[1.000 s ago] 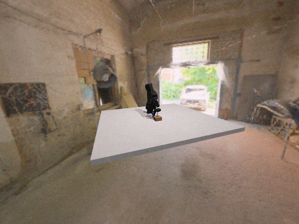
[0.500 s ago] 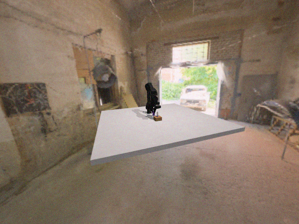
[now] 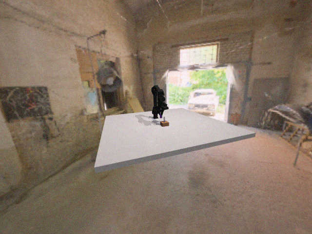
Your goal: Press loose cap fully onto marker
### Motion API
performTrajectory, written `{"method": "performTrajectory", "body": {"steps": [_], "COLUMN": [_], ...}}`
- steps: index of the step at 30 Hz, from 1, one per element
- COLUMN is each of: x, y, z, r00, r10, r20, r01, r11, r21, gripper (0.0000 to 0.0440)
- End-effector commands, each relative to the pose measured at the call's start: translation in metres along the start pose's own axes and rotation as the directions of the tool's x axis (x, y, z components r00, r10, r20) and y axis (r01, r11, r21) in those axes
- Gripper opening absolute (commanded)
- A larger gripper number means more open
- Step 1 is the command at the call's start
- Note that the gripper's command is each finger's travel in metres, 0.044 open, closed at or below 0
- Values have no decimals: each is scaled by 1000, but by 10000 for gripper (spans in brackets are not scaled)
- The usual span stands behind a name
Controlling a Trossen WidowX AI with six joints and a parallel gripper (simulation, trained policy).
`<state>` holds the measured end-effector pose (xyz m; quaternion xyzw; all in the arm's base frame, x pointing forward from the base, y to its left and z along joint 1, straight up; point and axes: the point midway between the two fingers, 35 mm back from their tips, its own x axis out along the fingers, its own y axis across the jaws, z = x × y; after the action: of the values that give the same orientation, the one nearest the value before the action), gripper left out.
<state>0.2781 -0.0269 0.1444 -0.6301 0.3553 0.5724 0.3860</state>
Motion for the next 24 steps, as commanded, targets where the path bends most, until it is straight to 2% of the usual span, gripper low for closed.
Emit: {"method": "performTrajectory", "body": {"steps": [1,13,24], "x": [-10,-34,-44], "y": [-9,-30,-44], "z": [-2,-4,0], "r00": [1000,999,1000], "r10": [-21,-39,-16], "r20": [-2,-5,14], "r01": [21,39,15], "r11": [1000,999,999], "r21": [11,31,43], "gripper": [0,0,0]}}
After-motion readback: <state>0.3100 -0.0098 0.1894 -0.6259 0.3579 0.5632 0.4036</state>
